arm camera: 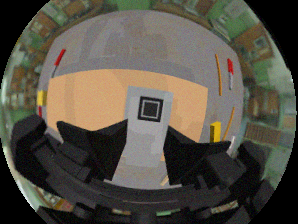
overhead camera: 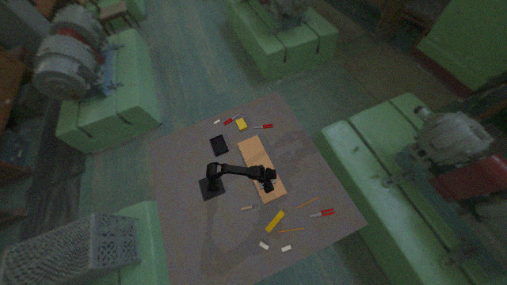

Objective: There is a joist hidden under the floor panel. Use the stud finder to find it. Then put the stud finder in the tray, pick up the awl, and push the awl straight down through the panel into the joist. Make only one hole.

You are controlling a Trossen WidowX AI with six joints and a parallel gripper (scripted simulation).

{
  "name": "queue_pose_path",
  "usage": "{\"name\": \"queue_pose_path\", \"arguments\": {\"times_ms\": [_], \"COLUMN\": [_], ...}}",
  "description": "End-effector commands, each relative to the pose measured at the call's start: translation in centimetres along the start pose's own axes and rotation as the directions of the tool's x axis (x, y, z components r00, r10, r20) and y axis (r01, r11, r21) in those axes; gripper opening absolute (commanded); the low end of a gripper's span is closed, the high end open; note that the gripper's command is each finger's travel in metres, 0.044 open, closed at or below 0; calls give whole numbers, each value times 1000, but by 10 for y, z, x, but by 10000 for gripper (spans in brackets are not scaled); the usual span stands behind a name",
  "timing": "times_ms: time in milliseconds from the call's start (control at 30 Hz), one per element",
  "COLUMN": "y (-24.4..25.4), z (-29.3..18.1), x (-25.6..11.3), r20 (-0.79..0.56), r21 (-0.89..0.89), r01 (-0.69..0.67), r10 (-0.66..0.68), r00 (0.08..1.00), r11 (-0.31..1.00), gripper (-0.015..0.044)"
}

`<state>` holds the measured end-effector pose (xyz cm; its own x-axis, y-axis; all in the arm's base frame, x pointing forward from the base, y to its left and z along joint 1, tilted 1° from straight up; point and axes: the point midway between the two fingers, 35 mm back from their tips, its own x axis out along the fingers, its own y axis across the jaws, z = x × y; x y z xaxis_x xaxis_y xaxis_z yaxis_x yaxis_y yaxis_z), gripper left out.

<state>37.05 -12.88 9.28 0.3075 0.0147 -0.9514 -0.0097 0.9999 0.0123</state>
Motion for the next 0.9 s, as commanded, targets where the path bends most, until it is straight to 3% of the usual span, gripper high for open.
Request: {"name": "queue_pose_path", "arguments": {"times_ms": [0,867], "y": [8,47], "z": [-1,-1], "x": [-1,0], "r20": [0,0], "r21": [-1,0], "r01": [0,-4], "r10": [0,4], "r00": [1000,1000], "r11": [1000,1000], "gripper": [0,0]}}
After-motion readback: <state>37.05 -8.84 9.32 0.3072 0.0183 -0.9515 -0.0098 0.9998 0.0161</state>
